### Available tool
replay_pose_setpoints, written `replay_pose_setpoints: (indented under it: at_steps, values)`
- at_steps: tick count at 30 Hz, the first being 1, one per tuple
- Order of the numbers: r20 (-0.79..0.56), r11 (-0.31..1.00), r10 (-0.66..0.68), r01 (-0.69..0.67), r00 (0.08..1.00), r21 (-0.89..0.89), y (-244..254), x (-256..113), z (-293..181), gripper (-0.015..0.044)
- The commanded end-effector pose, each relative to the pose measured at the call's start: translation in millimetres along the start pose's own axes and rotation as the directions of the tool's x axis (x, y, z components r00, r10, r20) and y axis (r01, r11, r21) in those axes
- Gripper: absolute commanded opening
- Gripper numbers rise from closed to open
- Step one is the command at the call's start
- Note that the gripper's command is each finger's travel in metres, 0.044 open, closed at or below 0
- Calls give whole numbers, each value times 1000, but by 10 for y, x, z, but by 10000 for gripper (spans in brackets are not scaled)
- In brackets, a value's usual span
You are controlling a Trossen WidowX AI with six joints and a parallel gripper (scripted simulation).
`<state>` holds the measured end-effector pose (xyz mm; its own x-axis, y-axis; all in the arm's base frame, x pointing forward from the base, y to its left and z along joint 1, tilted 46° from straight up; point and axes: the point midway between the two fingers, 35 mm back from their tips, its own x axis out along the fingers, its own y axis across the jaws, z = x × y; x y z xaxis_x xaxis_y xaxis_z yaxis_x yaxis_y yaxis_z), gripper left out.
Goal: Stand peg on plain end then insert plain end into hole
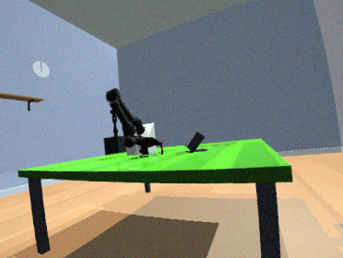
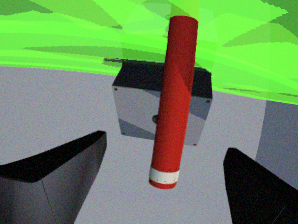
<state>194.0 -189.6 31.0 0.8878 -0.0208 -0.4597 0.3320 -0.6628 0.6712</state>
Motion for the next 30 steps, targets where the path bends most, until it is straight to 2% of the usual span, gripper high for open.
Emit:
replay_pose_setpoints:
  at_steps: [1,2,12,21,30]
  values:
    - [0,1000,0,0,1000,0,-1,0,0,419]
    - [0,1000,0,0,1000,0,-1,0,0,440]
    - [2,1000,-4,4,1000,-1,22,-2,-49,440]
    - [16,1000,-28,28,999,-12,189,-99,-744,440]
    - [5,1000,-7,7,1000,-6,100,-346,-1403,440]
